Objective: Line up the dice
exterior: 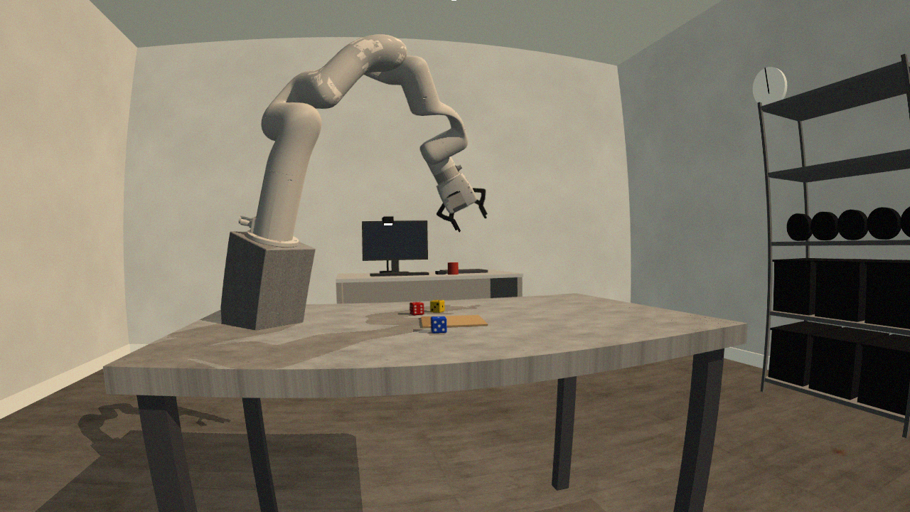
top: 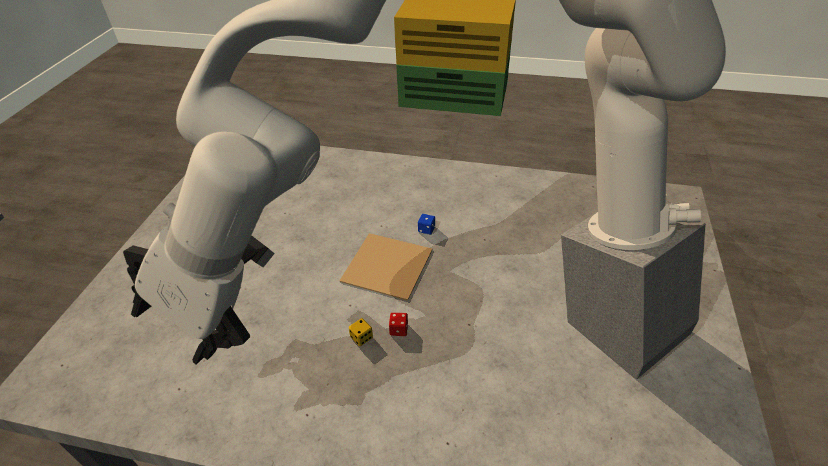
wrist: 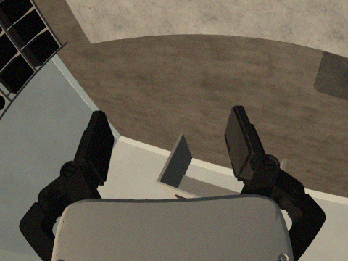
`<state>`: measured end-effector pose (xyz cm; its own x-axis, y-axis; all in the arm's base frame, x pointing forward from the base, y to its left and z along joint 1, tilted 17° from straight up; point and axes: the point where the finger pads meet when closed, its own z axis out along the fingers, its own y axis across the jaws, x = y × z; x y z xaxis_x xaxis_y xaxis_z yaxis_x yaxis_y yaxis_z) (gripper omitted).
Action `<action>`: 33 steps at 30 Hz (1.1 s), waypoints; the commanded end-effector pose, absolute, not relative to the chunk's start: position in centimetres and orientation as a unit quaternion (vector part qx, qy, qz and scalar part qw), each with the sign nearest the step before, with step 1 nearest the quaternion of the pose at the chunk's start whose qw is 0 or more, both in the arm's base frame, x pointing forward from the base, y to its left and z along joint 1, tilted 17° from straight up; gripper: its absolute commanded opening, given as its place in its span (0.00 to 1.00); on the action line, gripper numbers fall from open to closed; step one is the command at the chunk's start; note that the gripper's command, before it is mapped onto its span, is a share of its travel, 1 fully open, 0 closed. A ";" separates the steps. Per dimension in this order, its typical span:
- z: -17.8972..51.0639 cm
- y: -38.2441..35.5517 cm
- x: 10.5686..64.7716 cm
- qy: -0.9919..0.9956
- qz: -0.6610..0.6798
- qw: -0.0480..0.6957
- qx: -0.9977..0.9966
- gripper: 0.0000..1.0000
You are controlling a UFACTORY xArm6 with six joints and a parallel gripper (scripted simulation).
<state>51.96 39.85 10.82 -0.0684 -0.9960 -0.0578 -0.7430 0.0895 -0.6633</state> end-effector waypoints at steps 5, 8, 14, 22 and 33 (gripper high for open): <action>11.1 40.0 52.0 0.690 -0.241 0.264 -0.630 1.00; 11.1 40.0 52.0 0.690 -0.241 0.264 -0.630 1.00; 11.1 40.0 52.0 0.690 -0.241 0.264 -0.630 1.00; 10.9 35.6 52.9 0.736 -0.226 0.253 -0.585 1.00; 10.3 23.5 53.3 0.853 -0.185 0.222 -0.435 1.00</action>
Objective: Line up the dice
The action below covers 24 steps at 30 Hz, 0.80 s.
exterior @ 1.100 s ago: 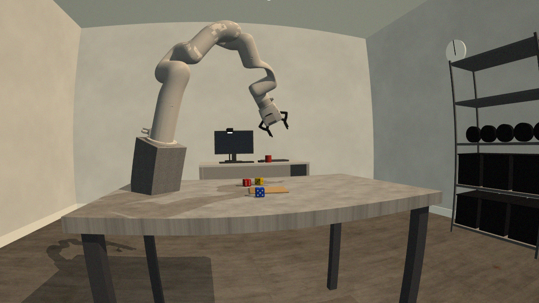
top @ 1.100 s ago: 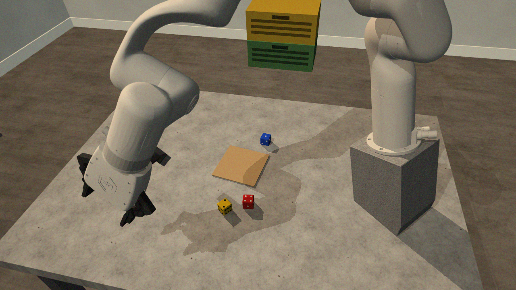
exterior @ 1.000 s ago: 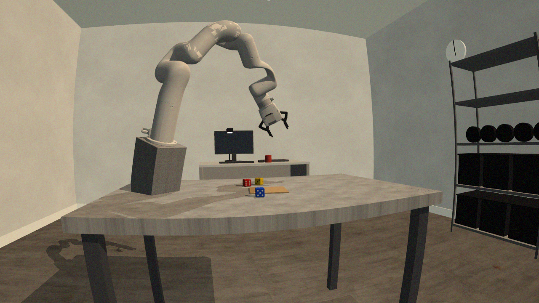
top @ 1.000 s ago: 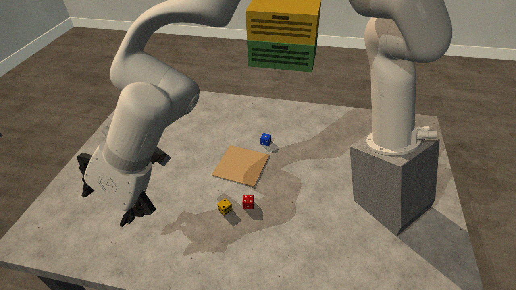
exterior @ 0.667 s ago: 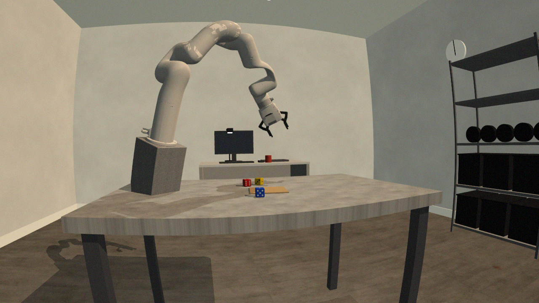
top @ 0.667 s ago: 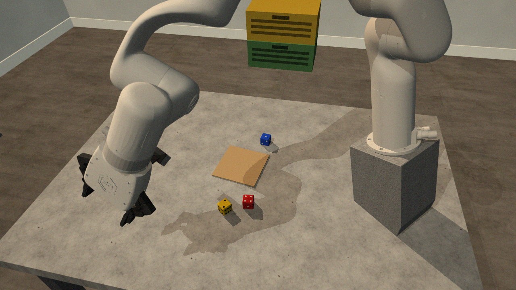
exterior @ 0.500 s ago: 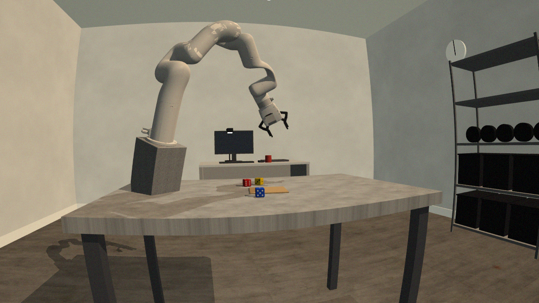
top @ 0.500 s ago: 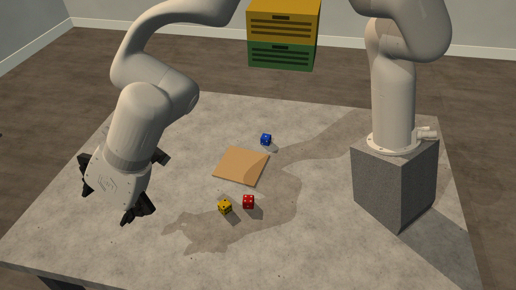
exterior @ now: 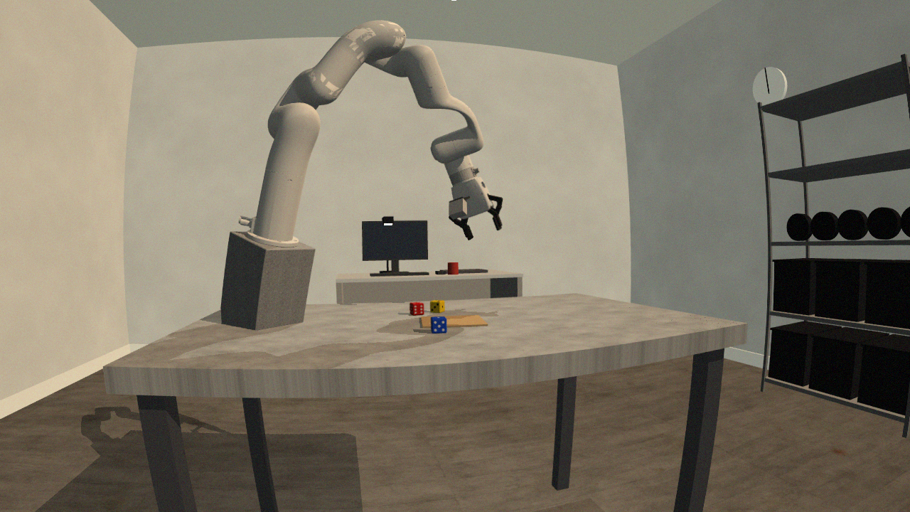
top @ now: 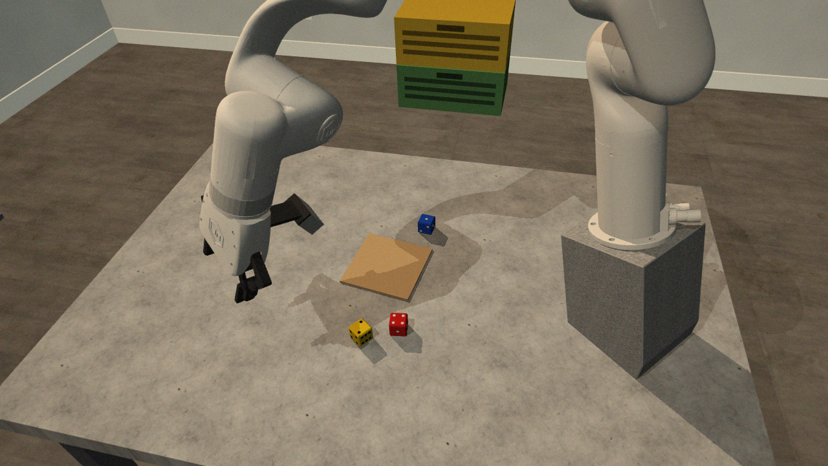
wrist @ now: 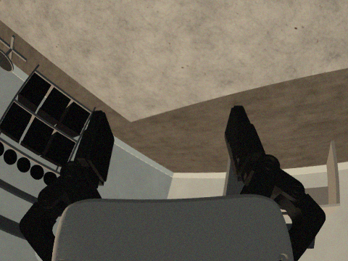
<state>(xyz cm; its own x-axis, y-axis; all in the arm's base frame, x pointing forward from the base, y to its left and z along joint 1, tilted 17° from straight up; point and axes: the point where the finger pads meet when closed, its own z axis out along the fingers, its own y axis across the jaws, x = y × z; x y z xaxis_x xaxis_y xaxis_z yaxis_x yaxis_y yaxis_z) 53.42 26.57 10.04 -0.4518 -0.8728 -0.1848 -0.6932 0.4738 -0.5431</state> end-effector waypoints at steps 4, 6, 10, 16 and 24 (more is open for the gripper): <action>10.1 18.8 52.6 0.891 -0.168 0.210 -0.365 1.00; 10.0 17.7 52.4 0.900 -0.164 0.208 -0.347 1.00; 9.7 13.3 51.3 0.930 -0.148 0.197 -0.274 1.00; 9.2 7.0 48.8 0.963 -0.124 0.183 -0.152 1.00; 8.7 1.6 45.8 0.980 -0.102 0.171 -0.030 1.00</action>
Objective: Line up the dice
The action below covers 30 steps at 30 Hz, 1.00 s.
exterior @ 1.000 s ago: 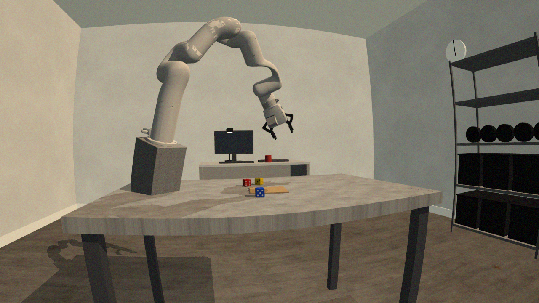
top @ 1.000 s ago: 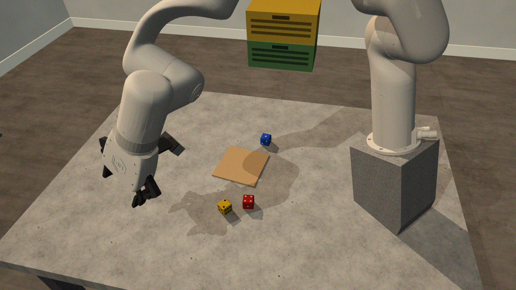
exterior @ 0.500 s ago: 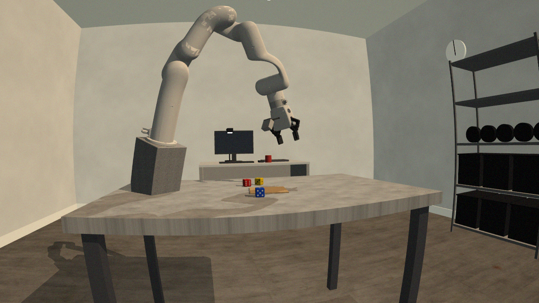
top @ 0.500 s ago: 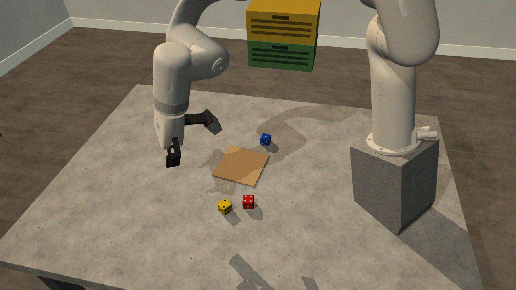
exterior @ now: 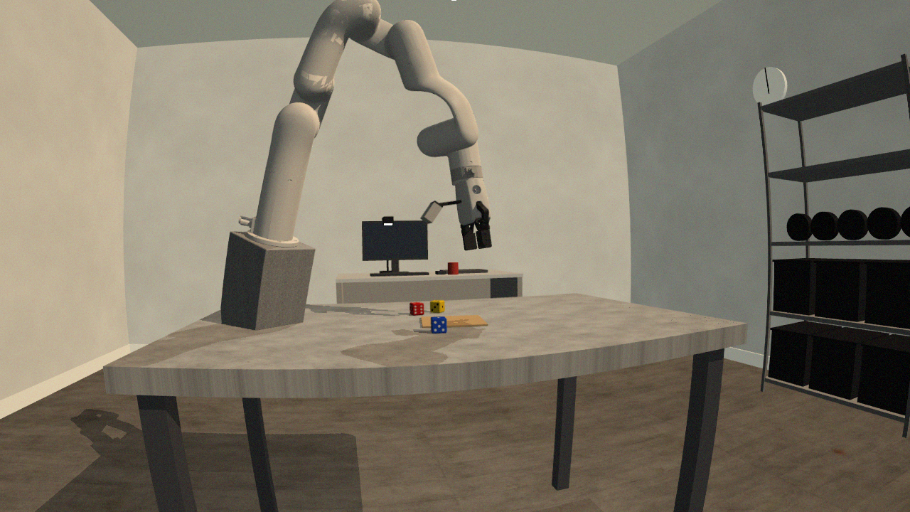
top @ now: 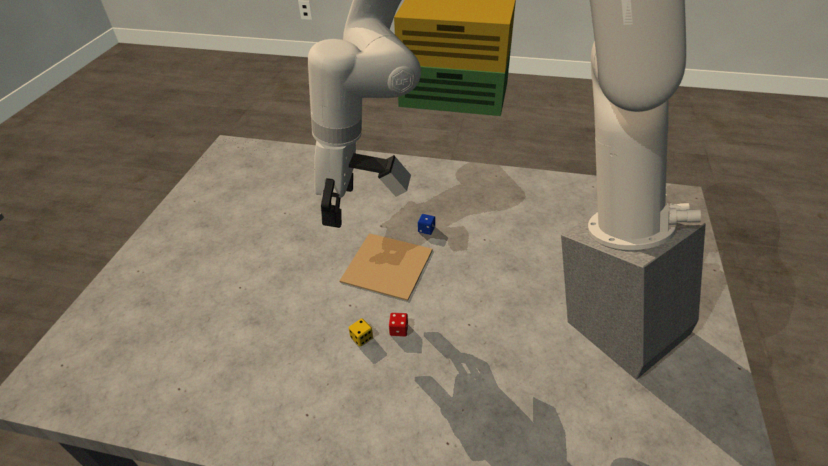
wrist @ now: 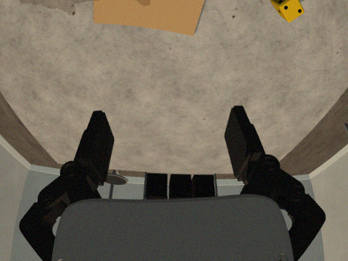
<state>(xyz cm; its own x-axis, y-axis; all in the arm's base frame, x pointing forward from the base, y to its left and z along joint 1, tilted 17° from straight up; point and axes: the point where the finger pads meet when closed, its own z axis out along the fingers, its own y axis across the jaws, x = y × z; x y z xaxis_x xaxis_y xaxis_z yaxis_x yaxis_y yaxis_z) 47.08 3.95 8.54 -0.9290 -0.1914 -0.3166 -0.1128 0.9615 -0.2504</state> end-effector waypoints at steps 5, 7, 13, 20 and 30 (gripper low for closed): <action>8.1 -2.5 42.6 0.980 -0.083 0.161 0.081 1.00; 7.9 -3.8 41.4 0.977 -0.077 0.158 0.118 1.00; 7.2 -7.0 38.0 0.961 -0.061 0.150 0.224 1.00; 6.4 -9.8 34.2 0.931 -0.046 0.143 0.332 1.00; 6.3 -10.2 33.5 0.925 -0.044 0.142 0.350 1.00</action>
